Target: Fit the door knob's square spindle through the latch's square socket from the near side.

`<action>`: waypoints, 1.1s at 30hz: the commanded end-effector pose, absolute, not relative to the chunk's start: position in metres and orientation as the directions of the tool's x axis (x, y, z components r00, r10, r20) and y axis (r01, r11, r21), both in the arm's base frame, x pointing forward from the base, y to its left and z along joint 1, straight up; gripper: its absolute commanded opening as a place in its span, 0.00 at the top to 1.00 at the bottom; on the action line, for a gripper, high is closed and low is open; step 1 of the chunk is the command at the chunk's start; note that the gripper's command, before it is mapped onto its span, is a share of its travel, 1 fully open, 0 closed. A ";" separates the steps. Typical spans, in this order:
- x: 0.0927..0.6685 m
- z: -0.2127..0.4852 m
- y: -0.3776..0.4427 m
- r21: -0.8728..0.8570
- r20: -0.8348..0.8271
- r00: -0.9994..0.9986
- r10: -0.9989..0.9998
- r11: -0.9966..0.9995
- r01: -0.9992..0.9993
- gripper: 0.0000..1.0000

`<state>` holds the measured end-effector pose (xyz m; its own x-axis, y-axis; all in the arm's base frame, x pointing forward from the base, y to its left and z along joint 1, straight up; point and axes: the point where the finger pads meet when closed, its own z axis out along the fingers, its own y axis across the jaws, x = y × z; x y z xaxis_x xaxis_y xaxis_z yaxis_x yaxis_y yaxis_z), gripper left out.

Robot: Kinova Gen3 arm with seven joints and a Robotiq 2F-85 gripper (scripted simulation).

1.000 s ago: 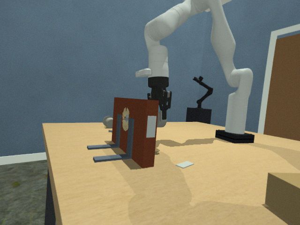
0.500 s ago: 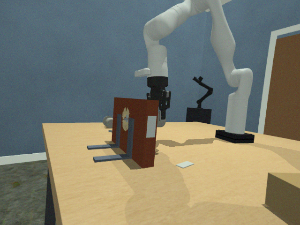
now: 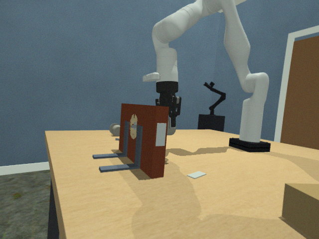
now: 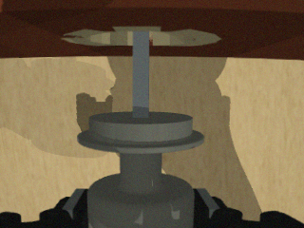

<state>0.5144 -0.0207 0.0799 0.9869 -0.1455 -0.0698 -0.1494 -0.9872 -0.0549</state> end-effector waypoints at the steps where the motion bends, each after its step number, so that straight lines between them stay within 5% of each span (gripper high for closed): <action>1: 0.515 0.081 -0.021 -0.055 -0.067 0.987 -0.146 -0.987 -0.149 0.37; 33: 0.523 0.081 -0.022 -0.055 -0.067 0.987 -0.146 -0.987 -0.149 0.37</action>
<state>0.5206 -0.0216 0.0802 0.9869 -0.1454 -0.0700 -0.1493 -0.9873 -0.0547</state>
